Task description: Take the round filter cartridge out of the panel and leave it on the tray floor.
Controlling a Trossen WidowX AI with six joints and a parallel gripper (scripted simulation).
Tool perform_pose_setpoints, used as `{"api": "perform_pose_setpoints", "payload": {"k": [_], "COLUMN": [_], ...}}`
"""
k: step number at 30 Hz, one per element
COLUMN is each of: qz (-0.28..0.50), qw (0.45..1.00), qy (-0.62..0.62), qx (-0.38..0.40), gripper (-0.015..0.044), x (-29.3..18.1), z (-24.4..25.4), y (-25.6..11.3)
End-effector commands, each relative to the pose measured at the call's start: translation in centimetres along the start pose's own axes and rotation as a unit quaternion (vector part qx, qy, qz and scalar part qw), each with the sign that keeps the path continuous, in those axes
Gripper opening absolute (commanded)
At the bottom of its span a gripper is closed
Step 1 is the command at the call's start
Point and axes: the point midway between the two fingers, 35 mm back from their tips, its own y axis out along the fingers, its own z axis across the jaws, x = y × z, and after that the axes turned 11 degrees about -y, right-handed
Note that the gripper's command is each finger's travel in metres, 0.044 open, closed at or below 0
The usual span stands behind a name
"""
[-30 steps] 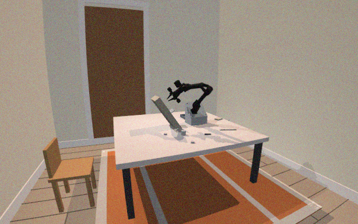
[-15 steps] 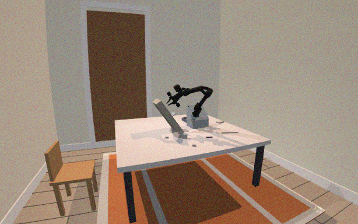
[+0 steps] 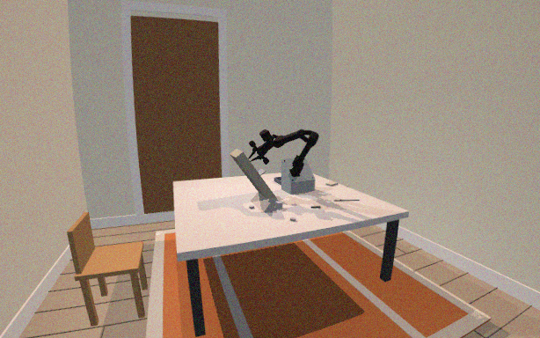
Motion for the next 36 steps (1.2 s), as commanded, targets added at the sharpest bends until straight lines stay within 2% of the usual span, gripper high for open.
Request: {"api": "perform_pose_setpoints", "payload": {"k": [1,36], "qz": [-0.001,-0.001], "qw": [1.0,1.0], "qy": [0.005,0.005], "qx": [-0.003,-0.002], "gripper": [0.0093,0.0093], "x": [0.07,0.13], "z": [-0.4,-0.43], "y": [0.65,0.9]}}
